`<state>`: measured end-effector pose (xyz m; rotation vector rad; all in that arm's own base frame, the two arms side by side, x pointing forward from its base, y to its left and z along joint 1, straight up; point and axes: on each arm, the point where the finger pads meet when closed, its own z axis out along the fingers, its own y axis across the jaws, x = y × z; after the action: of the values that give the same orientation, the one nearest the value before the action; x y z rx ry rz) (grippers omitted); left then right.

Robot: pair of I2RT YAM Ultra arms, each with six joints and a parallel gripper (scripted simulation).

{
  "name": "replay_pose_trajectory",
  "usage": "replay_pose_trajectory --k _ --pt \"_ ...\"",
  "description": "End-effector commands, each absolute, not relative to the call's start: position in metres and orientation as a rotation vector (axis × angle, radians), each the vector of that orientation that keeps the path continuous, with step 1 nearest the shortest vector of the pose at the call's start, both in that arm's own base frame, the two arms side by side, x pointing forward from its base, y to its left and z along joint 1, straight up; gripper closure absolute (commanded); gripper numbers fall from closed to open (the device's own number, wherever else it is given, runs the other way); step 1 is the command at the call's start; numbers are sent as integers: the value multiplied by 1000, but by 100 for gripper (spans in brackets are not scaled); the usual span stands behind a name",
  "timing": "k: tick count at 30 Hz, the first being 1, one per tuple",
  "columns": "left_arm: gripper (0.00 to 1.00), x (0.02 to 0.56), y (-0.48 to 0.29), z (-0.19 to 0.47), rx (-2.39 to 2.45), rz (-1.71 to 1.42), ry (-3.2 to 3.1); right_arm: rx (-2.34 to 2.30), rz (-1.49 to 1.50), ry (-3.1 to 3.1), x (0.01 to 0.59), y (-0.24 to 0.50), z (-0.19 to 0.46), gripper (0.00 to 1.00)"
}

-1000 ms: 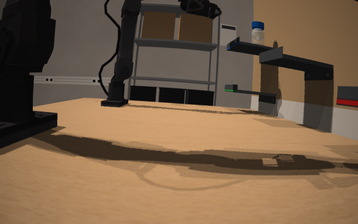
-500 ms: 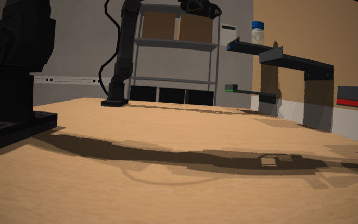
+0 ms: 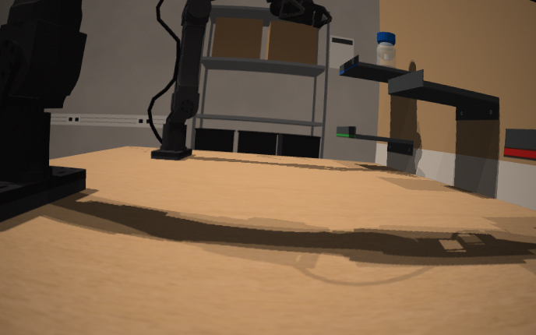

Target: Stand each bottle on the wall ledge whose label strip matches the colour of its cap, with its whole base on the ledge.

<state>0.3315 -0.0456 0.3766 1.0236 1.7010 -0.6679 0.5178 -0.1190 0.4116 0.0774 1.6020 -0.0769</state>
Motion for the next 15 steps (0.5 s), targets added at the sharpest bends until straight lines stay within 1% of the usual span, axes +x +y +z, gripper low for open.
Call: replay_pose_trajectory --k 1,15 --pt "13 330 -47 387 1027 -672 1669 52 -110 1484 525 -117 455 50" --pt "13 330 -47 387 1027 -672 1669 48 -104 1478 541 -118 455 50"
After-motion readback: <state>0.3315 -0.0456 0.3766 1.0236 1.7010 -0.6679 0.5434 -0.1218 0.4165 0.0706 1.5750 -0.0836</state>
